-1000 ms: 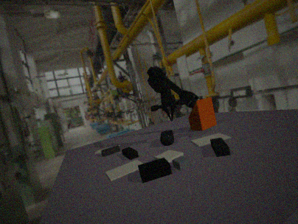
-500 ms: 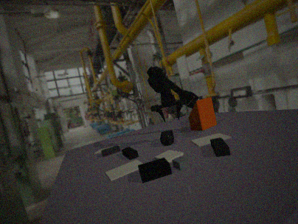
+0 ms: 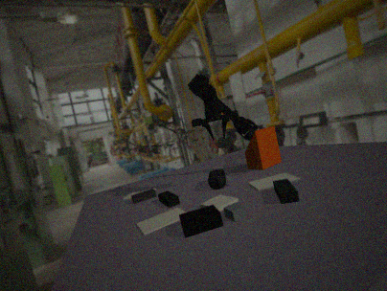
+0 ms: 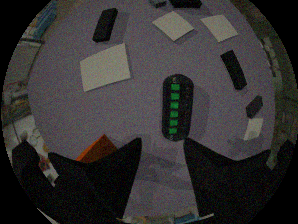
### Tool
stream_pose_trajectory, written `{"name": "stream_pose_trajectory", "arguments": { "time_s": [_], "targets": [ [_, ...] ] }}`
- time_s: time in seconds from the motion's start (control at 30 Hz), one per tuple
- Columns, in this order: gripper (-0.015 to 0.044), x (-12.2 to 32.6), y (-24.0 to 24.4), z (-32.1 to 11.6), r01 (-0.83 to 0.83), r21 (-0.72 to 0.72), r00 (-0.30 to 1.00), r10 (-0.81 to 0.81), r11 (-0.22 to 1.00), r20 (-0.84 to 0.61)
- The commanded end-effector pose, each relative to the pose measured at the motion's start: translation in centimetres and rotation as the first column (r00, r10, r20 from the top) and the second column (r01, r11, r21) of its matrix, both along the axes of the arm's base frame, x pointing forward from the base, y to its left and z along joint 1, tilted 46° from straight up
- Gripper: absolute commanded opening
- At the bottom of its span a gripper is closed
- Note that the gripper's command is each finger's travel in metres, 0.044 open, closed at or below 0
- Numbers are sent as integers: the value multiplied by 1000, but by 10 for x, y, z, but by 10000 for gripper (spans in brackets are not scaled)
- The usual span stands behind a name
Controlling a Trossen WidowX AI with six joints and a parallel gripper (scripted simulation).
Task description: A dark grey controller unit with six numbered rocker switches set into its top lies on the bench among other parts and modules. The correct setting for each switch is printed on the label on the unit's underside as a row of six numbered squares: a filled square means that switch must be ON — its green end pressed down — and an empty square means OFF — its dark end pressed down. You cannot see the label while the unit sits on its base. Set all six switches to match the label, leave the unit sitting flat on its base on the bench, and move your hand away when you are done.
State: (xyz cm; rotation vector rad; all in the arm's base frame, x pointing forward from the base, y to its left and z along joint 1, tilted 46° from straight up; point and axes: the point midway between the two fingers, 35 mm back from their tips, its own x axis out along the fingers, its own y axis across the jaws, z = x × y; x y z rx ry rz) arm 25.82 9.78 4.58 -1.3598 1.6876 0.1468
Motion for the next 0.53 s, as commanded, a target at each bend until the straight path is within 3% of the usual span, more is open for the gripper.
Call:
{"name": "stream_pose_trajectory", "arguments": {
  "time_s": [0.0, 0.13, 0.5],
  "targets": [
    [99, -2, 3, 5, 14, -4, 1000, -14, 1000, -5],
    [0, -2, 3, 5, 14, -4, 1000, -14, 1000, -5],
    [0, -2, 3, 5, 14, -4, 1000, -14, 1000, -5]
  ]
}}
